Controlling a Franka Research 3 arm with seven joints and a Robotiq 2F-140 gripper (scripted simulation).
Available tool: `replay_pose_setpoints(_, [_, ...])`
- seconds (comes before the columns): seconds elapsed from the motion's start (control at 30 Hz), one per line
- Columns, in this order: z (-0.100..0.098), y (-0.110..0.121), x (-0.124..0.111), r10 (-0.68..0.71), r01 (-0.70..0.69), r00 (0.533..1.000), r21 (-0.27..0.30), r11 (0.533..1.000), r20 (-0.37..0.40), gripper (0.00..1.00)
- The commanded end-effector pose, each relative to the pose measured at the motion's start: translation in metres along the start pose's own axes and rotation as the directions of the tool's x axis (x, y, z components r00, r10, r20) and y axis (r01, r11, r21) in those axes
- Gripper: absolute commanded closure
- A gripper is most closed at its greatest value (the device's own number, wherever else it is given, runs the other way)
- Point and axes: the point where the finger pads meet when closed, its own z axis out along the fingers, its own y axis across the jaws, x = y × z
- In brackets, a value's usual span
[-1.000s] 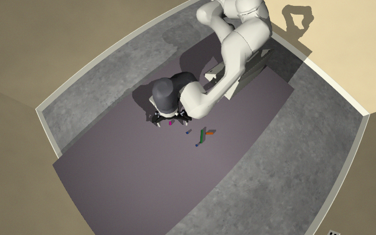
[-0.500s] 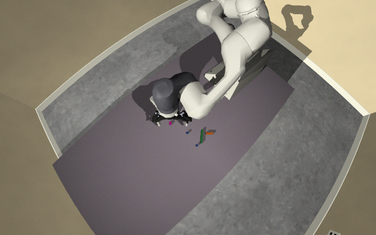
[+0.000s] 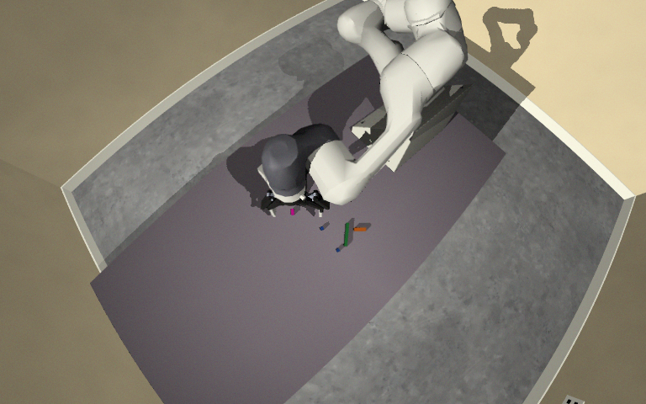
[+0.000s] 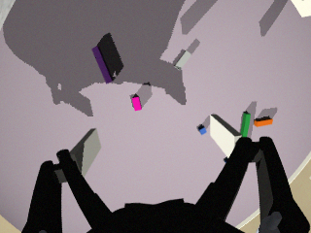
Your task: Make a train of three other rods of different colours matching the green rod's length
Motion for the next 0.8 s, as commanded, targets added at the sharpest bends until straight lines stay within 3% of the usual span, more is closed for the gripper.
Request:
replay_pose_setpoints(0.0, [-0.0001,-0.001,0.0008,0.007,-0.007,1.0,0.001,1.0,-0.004,0.0])
replay_pose_setpoints(0.77, [-0.0001,-0.001,0.0008,0.007,-0.007,1.0,0.001,1.0,-0.004,0.0])
